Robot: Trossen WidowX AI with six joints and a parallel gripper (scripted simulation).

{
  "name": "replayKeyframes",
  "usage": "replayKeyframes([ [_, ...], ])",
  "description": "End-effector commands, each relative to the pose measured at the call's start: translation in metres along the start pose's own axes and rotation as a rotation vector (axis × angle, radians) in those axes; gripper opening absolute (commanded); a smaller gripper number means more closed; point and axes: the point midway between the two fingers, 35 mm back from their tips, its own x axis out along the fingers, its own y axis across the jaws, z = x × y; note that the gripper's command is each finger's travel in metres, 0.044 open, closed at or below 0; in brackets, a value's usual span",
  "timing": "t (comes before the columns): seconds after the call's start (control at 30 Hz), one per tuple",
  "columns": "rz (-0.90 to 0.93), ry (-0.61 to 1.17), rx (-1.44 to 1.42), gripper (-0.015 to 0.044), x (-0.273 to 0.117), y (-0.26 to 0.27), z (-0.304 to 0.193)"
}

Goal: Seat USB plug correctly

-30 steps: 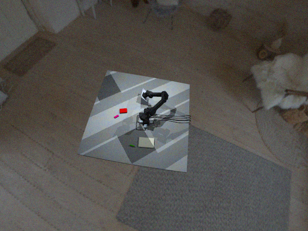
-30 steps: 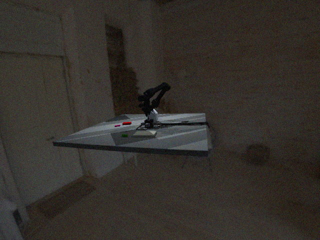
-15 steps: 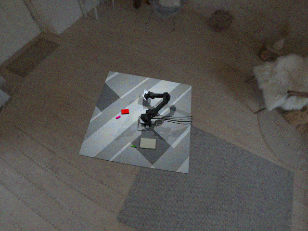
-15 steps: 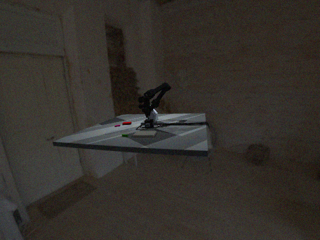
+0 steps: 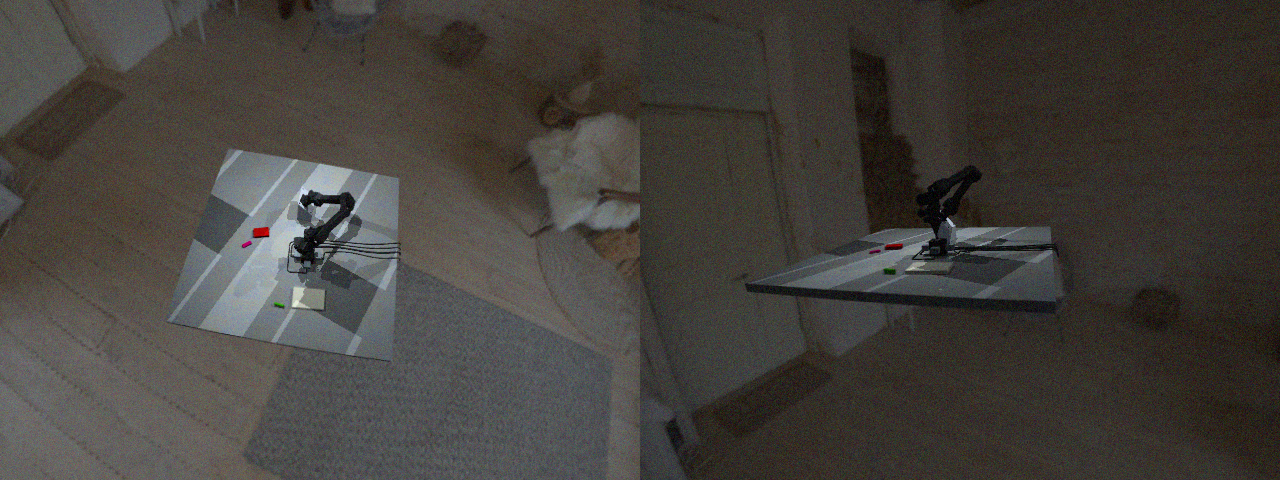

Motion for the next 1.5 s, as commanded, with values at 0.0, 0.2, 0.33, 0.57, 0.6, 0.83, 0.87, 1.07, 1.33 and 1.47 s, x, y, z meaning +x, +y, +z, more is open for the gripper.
replayKeyframes([
  [0.0, 0.001, 0.000, -0.001, 0.0000, 0.000, 0.000, 0.000],
  [0.2, 0.001, 0.000, -0.001, 0.0000, 0.000, 0.000, 0.000],
  [0.33, 0.001, 0.000, -0.001, 0.0000, 0.000, 0.000, 0.000],
  [0.57, 0.000, 0.000, 0.000, 0.0000, -0.001, 0.000, 0.000],
  [0.6, 0.000, 0.000, 0.000, 0.0000, -0.002, 0.000, 0.000],
  [0.83, 0.000, 0.000, 0.000, 0.0000, -0.006, 0.000, 0.000],
  [0.87, 0.000, 0.000, 0.000, 0.0000, -0.007, 0.000, 0.000],
  [1.07, 0.000, 0.000, 0.000, 0.0000, -0.011, 0.000, 0.000],
  [1.33, 0.000, -0.001, 0.000, 0.0000, -0.016, 0.000, 0.000],
  [1.47, 0.000, -0.001, 0.000, 0.0000, -0.019, 0.000, 0.000],
])
